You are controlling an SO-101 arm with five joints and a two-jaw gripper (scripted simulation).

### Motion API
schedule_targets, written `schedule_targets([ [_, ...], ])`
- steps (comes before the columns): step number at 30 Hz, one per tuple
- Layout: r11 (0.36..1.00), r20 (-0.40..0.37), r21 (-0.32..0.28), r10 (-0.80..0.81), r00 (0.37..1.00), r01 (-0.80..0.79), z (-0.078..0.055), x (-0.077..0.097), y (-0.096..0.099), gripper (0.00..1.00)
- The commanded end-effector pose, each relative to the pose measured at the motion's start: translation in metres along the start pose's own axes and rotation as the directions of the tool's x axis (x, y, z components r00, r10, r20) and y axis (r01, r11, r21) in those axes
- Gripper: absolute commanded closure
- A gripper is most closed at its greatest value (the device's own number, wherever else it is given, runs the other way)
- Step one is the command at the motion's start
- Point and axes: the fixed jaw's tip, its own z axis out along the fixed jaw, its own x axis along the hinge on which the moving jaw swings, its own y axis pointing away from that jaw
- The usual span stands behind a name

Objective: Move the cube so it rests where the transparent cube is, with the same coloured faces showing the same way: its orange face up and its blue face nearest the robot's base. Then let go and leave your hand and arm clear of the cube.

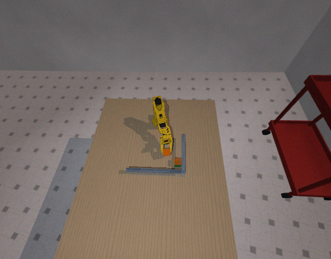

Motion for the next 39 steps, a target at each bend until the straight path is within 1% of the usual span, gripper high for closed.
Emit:
schedule_targets([
  [1, 1.000, 0.059, -0.007, 0.005, 0.998, -0.004, 0.0007, -0.0137, 0.0015, 0.78],
  [18, 1.000, 0.059, -0.007, 0.005, 0.998, -0.004, 0.0008, -0.0136, 0.0015, 0.78],
  [28, 1.000, 0.059, -0.007, 0.005, 0.998, -0.004, 0.0043, -0.0068, 0.0006, 0.78],
  [39, 1.000, 0.059, -0.007, 0.005, 0.998, -0.004, 0.0058, -0.0040, 0.0003, 0.78],
])
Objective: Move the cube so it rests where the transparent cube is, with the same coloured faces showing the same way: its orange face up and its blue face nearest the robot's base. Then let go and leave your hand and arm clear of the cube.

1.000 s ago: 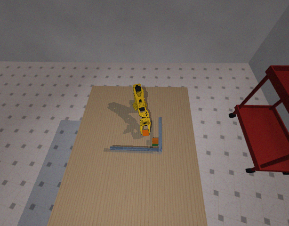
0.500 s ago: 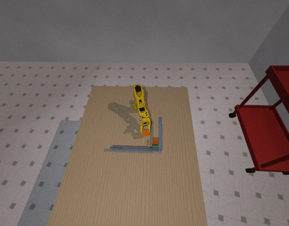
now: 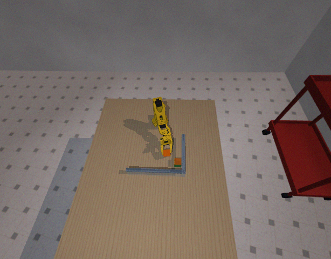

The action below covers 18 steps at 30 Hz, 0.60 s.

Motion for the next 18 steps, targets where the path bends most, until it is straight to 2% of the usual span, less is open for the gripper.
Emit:
schedule_targets([
  [1, 1.000, 0.063, -0.007, 0.003, 0.998, -0.003, 0.0022, -0.0120, 0.0013, 0.78],
  [18, 1.000, 0.063, -0.007, 0.003, 0.998, -0.003, 0.0059, -0.0046, 0.0004, 0.78],
])
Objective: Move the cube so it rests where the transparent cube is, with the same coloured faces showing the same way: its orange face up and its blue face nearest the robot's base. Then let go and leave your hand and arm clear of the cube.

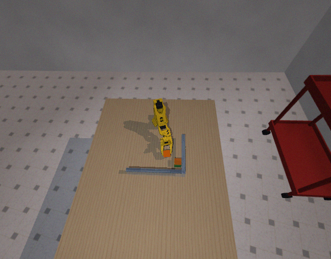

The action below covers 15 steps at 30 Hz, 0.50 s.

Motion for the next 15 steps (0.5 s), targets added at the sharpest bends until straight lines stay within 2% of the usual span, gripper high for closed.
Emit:
schedule_targets([
  [1, 1.000, 0.060, -0.007, 0.003, 0.998, -0.002, 0.0030, -0.0101, 0.0011, 0.78],
  [15, 1.000, 0.060, -0.007, 0.003, 0.998, -0.002, 0.0054, -0.0053, 0.0005, 0.78],
])
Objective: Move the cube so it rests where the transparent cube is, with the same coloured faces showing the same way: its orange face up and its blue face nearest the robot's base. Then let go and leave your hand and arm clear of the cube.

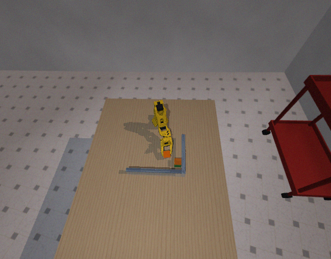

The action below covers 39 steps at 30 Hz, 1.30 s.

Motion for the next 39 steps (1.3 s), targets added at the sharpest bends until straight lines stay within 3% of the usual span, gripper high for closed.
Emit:
schedule_targets([
  [1, 1.000, 0.060, -0.007, 0.003, 0.998, -0.002, 0.0025, -0.0111, 0.0012, 0.78],
  [39, 1.000, 0.060, -0.007, 0.003, 0.998, -0.002, 0.0059, -0.0038, 0.0003, 0.76],
])
